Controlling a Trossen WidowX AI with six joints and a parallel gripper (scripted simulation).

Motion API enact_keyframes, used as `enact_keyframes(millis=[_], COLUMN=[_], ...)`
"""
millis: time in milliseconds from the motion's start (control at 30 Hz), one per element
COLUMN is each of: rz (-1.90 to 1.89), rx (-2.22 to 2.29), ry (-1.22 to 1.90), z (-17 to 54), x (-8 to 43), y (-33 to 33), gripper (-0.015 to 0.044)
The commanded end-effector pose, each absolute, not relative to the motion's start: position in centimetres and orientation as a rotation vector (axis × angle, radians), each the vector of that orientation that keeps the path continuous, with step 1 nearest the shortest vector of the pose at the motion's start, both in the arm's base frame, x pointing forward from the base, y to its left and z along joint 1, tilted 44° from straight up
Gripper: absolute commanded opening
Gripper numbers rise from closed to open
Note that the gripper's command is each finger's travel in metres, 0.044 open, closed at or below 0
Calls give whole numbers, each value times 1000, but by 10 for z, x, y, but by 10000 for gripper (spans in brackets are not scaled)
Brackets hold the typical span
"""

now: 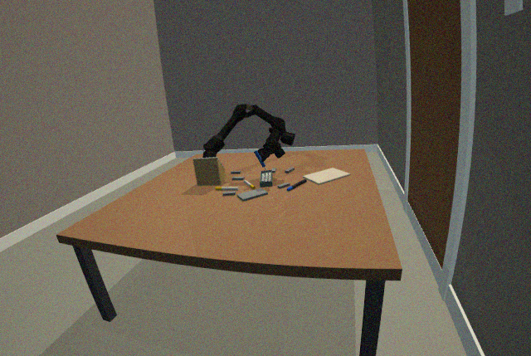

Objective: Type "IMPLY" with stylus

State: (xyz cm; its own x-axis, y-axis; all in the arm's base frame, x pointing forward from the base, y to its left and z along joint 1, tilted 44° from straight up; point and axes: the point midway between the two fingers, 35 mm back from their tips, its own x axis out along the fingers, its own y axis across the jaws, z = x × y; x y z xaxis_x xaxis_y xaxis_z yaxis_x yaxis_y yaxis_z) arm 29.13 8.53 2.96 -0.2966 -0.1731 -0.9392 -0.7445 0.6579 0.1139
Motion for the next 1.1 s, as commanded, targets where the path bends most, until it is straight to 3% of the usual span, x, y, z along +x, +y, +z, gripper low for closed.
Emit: enact_keyframes(millis=[0, 533, 1067], rz=[788, 1217, 1223], rx=[-852, -1273, -1277], ry=[1783, 1634, 1633], z=[29, 26, 1], x=[298, 315, 309], y=[79, 62, 86], gripper=[0, 0, 0])
